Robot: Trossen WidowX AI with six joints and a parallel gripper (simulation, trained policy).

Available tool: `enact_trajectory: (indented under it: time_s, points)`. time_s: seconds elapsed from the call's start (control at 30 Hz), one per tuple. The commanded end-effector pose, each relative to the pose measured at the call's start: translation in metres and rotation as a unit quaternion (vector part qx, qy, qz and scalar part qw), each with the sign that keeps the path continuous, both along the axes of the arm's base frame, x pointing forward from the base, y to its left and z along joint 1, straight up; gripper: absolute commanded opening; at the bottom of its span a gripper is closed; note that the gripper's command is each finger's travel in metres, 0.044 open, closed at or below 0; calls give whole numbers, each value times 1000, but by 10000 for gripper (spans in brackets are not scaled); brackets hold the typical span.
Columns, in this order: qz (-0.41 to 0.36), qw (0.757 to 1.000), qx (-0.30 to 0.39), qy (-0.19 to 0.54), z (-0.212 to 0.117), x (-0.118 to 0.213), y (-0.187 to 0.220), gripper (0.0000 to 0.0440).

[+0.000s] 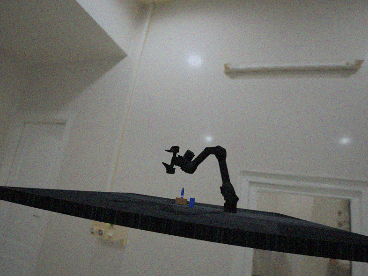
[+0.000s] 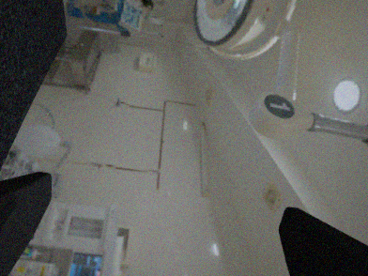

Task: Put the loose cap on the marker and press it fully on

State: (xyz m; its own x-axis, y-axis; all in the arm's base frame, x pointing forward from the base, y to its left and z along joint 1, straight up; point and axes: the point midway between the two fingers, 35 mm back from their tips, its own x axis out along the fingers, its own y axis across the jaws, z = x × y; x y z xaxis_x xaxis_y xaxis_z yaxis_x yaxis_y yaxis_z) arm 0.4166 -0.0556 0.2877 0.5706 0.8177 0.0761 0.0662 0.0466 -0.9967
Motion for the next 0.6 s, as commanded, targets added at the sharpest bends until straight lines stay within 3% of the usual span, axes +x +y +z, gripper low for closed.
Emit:
enact_trajectory:
  time_s: [0.0,0.23,0.57]
  points:
    - [-4,1000,5,4,2,1,-1,375]
    - [-29,998,38,32,20,9,-7,208]
    - [-57,994,72,63,46,17,-7,229]
